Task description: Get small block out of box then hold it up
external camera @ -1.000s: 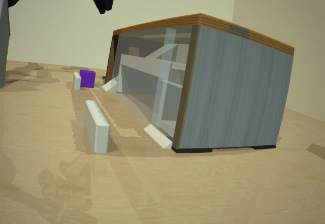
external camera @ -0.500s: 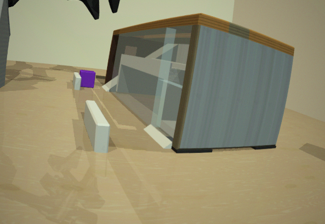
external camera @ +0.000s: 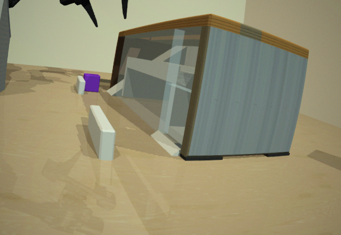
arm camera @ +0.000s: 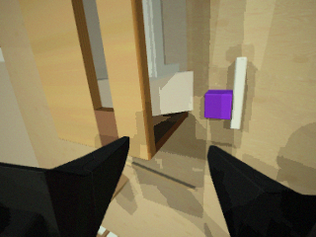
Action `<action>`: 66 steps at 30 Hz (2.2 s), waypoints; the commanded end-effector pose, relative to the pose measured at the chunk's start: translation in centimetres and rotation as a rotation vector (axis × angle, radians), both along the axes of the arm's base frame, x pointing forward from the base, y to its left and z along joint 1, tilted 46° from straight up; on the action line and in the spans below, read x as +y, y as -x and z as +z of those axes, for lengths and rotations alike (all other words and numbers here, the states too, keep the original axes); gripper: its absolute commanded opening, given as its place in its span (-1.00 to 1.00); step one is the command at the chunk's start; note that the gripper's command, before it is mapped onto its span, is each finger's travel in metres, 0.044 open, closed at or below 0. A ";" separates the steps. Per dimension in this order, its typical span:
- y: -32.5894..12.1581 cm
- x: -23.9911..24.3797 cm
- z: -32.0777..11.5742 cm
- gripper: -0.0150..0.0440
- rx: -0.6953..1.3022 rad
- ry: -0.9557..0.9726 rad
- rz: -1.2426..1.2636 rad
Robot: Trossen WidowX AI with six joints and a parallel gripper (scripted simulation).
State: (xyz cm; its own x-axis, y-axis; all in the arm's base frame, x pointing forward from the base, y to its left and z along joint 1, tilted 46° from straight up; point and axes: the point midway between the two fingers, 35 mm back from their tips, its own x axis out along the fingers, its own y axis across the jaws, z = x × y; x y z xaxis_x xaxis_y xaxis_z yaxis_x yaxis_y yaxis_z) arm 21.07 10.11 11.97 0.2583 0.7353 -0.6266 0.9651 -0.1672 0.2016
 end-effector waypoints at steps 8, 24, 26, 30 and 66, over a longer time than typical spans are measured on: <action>0.9 1.7 -2.8 0.47 -0.932 0.344 0.859; 1.3 2.9 -3.6 0.47 -1.594 0.536 1.431; 1.4 3.0 -3.7 0.47 -1.677 0.558 1.500; 1.5 3.3 -3.8 0.47 -1.848 0.603 1.638; 1.9 5.1 -5.3 0.47 -3.363 1.156 2.838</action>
